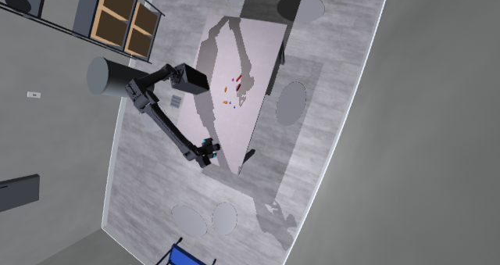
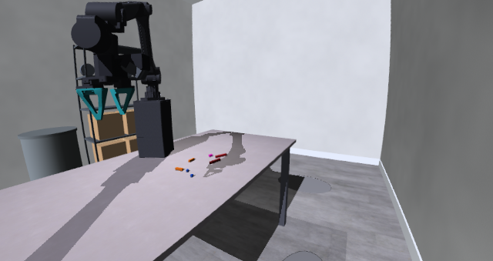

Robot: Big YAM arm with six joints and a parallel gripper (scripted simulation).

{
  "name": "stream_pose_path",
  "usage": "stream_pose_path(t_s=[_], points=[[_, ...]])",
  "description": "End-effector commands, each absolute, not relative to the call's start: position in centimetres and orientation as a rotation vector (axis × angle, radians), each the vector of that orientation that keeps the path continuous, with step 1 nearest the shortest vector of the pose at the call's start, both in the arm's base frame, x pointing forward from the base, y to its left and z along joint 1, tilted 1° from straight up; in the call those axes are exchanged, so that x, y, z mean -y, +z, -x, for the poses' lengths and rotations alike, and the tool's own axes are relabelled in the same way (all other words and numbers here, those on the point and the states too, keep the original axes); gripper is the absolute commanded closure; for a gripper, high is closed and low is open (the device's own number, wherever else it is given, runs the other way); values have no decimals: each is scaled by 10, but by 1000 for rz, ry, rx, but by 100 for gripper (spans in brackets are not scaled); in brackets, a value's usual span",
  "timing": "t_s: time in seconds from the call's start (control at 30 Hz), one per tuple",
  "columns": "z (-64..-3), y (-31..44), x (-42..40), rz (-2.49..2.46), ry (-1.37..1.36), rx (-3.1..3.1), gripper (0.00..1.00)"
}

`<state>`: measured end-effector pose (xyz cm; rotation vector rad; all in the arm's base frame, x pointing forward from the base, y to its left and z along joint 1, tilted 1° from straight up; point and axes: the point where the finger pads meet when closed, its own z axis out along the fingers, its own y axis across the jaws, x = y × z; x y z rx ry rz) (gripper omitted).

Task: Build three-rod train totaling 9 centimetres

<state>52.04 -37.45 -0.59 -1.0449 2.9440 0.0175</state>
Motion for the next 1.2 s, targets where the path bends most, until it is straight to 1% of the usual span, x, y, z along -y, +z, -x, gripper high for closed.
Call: stream_pose_path(t_s=[0.0, 0.23, 0.3, 0.4, 0.6, 0.73, 0.77, 0.87, 0.93, 0.97, 1.13, 1.17], points=[[-530, -1, 368, 1000, -16, -2941, 0], [-527, -36, 349, 753, 10, -3026, 0], [-527, -36, 349, 753, 10, -3026, 0], [-527, -49, 336, 565, 6, -3063, 0], [-523, -72, 318, 330, 13, -3101, 0], [-523, -73, 313, 240, 4, -3101, 0], [-519, -86, 305, 147, 14, -3115, 0], [-520, -85, 305, 147, 12, -3113, 0], [-520, -85, 299, 49, 2, -3106, 0], [-516, -99, 291, -52, 12, -3115, 0], [-513, -106, 283, -158, 13, -3111, 0], [-509, -117, 274, -267, 17, -3108, 0]])
